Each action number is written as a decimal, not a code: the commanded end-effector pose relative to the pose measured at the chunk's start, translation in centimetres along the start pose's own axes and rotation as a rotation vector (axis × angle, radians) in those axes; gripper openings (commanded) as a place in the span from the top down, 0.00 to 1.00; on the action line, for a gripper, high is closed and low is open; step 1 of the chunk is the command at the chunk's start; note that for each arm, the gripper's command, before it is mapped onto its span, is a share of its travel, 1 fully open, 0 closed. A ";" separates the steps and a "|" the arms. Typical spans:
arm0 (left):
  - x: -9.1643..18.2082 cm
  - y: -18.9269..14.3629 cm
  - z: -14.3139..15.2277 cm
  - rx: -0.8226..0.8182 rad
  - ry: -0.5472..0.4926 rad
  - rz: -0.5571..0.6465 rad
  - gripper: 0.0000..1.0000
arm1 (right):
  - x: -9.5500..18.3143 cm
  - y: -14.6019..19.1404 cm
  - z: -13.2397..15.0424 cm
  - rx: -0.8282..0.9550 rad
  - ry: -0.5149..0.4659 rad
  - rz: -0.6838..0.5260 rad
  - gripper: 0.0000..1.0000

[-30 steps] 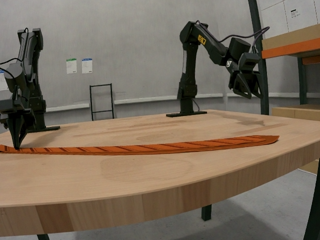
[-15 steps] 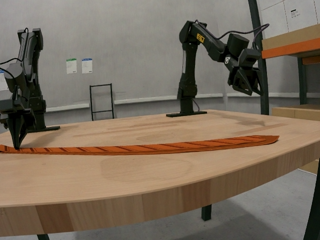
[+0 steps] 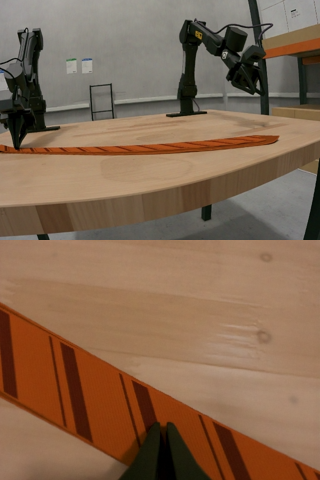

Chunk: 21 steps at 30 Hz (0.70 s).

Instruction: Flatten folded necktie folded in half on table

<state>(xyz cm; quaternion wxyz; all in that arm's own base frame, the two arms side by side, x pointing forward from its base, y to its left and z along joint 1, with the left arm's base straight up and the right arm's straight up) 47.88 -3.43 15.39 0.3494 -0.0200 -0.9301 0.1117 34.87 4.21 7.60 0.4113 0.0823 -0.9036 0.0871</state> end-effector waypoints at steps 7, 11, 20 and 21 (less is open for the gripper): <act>-1.8 -1.9 -1.6 0.224 0.115 -0.150 0.59 | -0.3 -0.2 0.5 0.004 0.013 -0.004 0.96; -2.6 -2.5 -2.1 0.290 0.149 -0.192 0.59 | -0.3 -0.2 0.5 0.004 0.013 -0.004 0.96; -4.6 -3.9 -3.3 0.471 0.240 -0.306 0.60 | -0.3 -0.2 0.5 0.004 0.013 -0.004 0.96; -4.9 -4.0 -3.4 0.494 0.251 -0.321 0.60 | -0.3 -0.2 0.5 0.004 0.013 -0.004 0.96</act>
Point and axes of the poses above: on each arm, the point where the finger pads meet when closed, its own x axis back along the fingers, its own y axis across the jaws, z = x × y, the point moved 8 cm from there along x, back along the fingers, and after that the axes turned 8 degrees about x, right-handed, at the moved point
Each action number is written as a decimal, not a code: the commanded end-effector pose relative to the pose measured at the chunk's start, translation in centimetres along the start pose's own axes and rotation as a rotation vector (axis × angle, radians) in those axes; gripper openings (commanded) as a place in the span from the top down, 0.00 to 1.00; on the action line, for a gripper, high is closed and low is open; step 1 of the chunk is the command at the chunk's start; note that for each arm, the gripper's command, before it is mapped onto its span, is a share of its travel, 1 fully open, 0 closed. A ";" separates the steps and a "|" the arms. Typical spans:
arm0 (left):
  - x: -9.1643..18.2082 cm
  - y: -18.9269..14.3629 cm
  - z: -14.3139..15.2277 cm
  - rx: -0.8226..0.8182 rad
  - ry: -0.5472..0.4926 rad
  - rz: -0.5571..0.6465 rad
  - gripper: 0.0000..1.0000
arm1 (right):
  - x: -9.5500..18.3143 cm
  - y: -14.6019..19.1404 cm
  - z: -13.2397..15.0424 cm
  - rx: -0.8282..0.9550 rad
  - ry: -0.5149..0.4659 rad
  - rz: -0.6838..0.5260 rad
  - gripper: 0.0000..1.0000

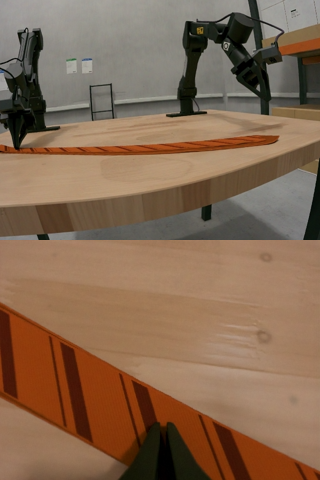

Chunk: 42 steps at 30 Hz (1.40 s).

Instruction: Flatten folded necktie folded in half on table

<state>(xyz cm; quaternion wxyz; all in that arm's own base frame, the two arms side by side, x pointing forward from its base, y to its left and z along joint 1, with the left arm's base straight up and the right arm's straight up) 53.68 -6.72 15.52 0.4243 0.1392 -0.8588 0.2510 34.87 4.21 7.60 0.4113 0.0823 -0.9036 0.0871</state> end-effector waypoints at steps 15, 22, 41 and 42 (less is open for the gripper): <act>-2.9 -3.6 -1.4 0.384 0.226 -0.301 0.60 | -0.3 -0.2 0.5 0.004 0.013 -0.004 0.96; -4.3 -4.8 -2.1 0.515 0.284 -0.381 0.61 | -0.3 -0.2 0.5 0.004 0.013 -0.004 0.96; -6.0 -5.9 -2.6 0.703 0.310 -0.395 0.61 | -0.3 -0.2 0.5 0.004 0.013 -0.004 0.96; -5.9 -5.9 -2.6 0.703 0.310 -0.394 0.61 | -0.3 -0.2 0.5 0.004 0.013 -0.004 0.96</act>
Point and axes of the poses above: on each arm, the point where the finger pads meet when closed, its own x axis back along the fingers, its own y axis across the jaws, z = x × y, the point moved 8 cm from there along x, back along the fingers, and after that the axes turned 8 degrees about x, right-handed, at the moved point
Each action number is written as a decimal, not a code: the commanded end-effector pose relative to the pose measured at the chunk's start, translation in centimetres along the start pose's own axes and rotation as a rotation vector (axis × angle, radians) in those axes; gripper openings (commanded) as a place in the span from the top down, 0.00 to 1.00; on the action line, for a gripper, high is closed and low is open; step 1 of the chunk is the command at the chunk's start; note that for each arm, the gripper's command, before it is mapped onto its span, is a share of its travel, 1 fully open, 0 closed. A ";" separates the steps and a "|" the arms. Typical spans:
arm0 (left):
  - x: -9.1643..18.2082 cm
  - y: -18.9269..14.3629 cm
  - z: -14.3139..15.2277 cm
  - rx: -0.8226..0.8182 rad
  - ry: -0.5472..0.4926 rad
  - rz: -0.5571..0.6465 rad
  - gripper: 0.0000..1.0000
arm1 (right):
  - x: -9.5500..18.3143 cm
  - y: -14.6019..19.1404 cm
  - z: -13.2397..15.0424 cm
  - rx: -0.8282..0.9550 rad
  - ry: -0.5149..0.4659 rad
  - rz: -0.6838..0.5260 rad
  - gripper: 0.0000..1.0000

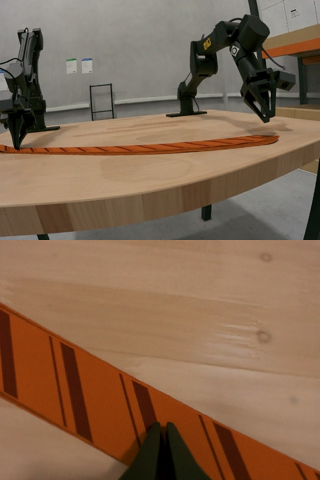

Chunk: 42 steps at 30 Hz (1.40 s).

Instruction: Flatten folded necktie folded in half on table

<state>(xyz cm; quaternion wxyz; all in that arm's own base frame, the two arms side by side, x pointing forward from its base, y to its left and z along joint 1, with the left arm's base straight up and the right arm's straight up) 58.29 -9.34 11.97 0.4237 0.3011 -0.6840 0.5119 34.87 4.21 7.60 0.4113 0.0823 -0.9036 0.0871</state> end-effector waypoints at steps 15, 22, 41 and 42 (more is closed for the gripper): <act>0.1 -3.9 -0.5 0.084 0.077 -0.301 0.62 | -0.3 -0.2 0.5 0.004 0.013 -0.004 0.96; 0.1 -3.9 -0.5 0.087 0.080 -0.300 0.62 | -0.3 -0.2 0.5 0.004 0.013 -0.004 0.96; 0.7 -4.8 -1.0 0.090 0.080 -0.280 0.62 | -0.3 -0.2 0.5 0.004 0.013 -0.004 0.96; 0.7 -4.8 -1.0 0.090 0.079 -0.278 0.62 | -0.3 -0.2 0.5 0.004 0.013 -0.004 0.96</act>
Point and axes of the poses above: on each arm, the point where the finger pads meet when closed, its own x axis back along the fingers, its own y axis across the jaws, z = x × y, the point moved 8 cm from there along x, back along the fingers, and after that the axes turned 8 degrees about x, right-handed, at the moved point
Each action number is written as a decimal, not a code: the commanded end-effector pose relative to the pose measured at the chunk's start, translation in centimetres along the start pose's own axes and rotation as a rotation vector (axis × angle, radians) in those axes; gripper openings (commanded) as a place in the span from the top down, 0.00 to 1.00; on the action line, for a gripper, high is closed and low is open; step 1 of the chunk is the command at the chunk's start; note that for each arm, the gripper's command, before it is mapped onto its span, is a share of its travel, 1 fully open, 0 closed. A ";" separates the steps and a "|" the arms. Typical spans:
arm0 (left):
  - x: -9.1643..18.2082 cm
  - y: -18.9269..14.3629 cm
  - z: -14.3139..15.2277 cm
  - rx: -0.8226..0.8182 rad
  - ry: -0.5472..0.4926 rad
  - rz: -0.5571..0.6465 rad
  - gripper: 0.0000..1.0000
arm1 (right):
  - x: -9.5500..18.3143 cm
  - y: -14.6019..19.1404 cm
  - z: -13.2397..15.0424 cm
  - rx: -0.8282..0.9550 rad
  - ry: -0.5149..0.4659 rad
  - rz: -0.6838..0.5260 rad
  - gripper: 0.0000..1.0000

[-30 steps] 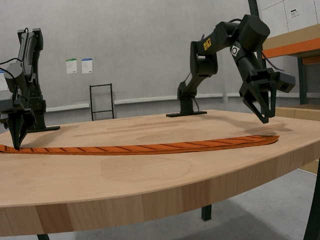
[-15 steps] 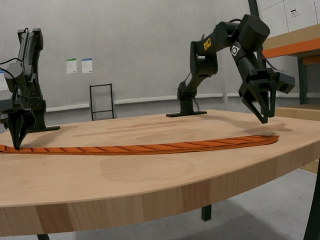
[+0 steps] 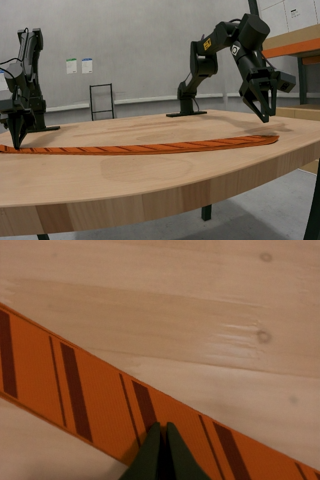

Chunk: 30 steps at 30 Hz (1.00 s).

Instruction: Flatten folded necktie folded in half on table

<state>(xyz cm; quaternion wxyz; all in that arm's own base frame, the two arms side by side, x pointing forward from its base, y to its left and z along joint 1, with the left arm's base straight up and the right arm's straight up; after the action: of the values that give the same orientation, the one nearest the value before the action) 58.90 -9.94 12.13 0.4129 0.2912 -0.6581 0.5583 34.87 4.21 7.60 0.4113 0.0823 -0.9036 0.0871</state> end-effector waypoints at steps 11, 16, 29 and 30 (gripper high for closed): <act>0.7 -4.1 -1.0 0.011 0.020 -0.321 0.62 | -0.3 -0.2 0.5 0.004 0.013 -0.004 0.96; 0.7 -4.1 -1.0 0.011 0.020 -0.320 0.62 | -0.3 -0.2 0.5 0.004 0.013 -0.004 0.96; 1.2 -4.4 -1.3 0.013 0.020 -0.320 0.62 | -0.3 -0.2 0.5 0.004 0.013 -0.004 0.96; 1.2 -4.4 -1.4 0.013 0.019 -0.320 0.62 | -0.3 -0.2 0.5 0.004 0.013 -0.004 0.96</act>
<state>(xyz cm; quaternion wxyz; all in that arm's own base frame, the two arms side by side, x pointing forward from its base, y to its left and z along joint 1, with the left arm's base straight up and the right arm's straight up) 59.04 -9.57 12.17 0.4102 0.2909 -0.6574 0.5612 34.87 4.21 7.60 0.4113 0.0823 -0.9036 0.0871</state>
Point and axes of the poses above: on each arm, the point where the finger pads meet when closed, its own x axis back along the fingers, its own y axis across the jaws, z = x × y, the point moved 8 cm from there along x, back along the fingers, and after that the axes turned 8 degrees about x, right-handed, at the moved point
